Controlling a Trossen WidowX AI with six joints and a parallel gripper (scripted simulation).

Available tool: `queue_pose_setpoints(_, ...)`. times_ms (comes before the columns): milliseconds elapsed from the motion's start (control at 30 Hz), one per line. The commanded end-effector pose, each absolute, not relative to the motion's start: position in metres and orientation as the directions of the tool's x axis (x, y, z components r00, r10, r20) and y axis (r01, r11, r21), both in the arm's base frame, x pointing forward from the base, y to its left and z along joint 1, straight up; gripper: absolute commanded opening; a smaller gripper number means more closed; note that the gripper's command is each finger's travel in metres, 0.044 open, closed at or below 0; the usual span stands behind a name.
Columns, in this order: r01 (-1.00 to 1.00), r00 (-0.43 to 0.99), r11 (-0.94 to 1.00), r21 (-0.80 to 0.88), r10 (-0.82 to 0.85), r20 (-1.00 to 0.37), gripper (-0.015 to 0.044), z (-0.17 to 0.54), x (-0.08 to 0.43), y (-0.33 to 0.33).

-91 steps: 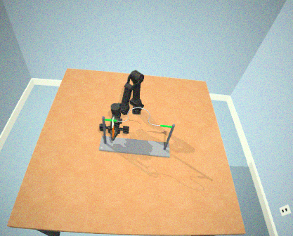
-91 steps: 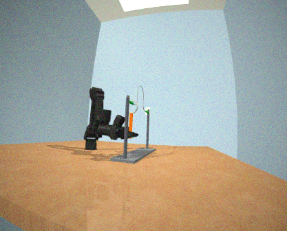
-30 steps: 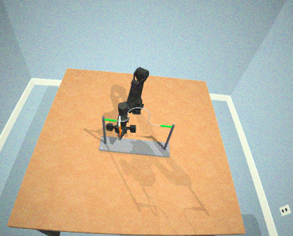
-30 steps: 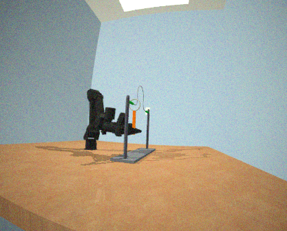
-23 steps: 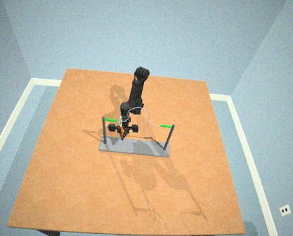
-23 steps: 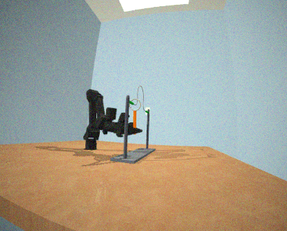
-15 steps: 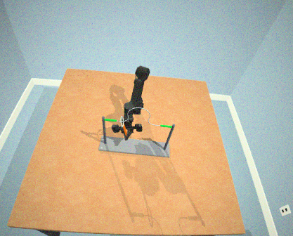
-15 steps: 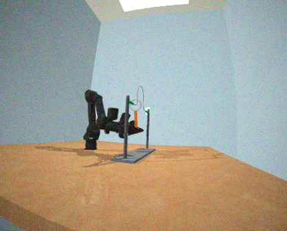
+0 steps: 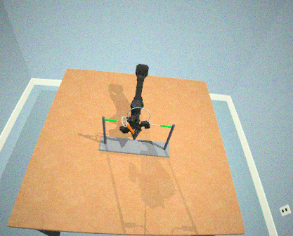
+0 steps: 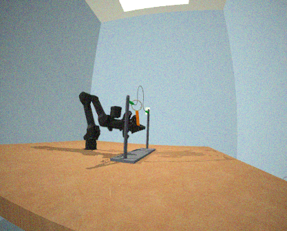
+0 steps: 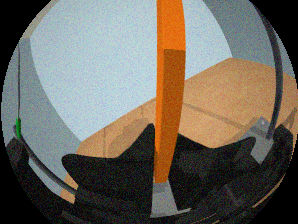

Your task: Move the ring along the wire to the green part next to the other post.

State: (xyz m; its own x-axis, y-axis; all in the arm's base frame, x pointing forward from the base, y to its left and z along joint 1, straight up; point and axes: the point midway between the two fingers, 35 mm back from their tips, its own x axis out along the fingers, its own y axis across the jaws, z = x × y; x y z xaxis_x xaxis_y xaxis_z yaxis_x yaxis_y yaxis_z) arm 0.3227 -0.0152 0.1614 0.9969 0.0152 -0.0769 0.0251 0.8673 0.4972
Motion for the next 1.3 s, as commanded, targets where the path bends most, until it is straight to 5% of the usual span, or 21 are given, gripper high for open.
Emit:
queue_pose_setpoints(0, 0.022, 0.996, 0.838, 0.545, 0.027, -0.082, -0.0150, 0.170, 0.321, -0.008)
queue_pose_setpoints(700, 0.013, 0.923, 0.510, 0.860, 0.325, -0.206, -0.0150, 0.229, 0.281, 0.041)
queue_pose_setpoints(1267, 0.013, 0.848, 0.134, 0.991, 0.524, -0.082, -0.0150, 0.294, 0.260, 0.055)
